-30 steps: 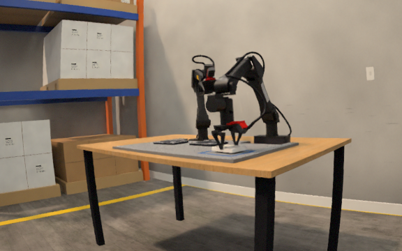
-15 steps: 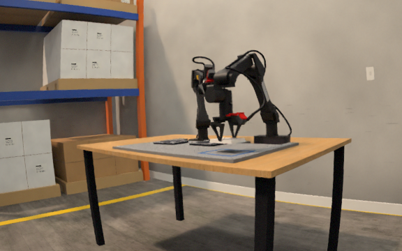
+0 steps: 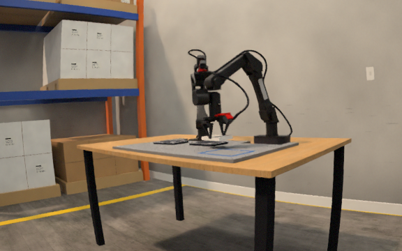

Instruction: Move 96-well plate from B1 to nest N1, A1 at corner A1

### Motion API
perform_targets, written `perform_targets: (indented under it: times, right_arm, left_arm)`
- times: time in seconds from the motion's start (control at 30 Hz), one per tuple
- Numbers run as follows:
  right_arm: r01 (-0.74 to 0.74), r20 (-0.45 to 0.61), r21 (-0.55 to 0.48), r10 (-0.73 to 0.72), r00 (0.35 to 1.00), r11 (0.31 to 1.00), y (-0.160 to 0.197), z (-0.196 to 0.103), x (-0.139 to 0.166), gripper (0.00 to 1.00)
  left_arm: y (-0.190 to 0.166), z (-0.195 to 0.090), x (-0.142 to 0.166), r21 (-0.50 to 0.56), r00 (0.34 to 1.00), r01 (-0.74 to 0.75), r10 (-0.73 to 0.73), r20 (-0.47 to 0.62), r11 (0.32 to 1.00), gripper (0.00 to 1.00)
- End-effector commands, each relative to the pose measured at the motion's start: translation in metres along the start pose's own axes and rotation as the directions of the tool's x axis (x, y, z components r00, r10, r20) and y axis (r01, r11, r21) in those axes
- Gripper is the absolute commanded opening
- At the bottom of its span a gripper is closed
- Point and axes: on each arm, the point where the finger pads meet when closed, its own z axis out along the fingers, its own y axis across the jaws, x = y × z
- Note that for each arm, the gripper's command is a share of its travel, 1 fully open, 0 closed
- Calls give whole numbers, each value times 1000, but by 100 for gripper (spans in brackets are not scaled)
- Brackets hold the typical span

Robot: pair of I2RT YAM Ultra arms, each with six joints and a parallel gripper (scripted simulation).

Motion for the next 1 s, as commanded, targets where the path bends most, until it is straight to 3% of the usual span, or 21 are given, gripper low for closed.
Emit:
perform_targets:
  times: [0.0,0.13,0.4,0.57,0.7,0.77,0.97]
  right_arm:
    - [0,-173,15,3,985,1000,-8,-64,44,100]
    - [-10,-163,32,15,987,999,-8,-116,64,100]
    - [-10,-106,37,14,994,999,-6,-139,65,100]
    - [-13,-104,42,17,994,999,-7,-139,65,100]
    - [-13,-103,43,17,995,999,-7,-139,65,100]
    - [-13,-103,43,17,995,999,-7,-139,65,100]
    - [-13,-103,43,17,995,999,-7,-139,65,100]
  left_arm:
    - [8,-12,34,59,997,74,-73,-10,996,79]
    - [21,-11,58,62,999,48,-48,1,997,79]
    - [29,-11,69,54,1000,-2,2,10,999,79]
    - [29,-11,69,52,984,-175,175,19,983,79]
    - [28,-10,69,51,919,-394,392,30,918,79]
    - [28,-10,69,51,919,-394,392,30,918,79]
    - [28,-10,71,47,772,-636,635,35,771,79]
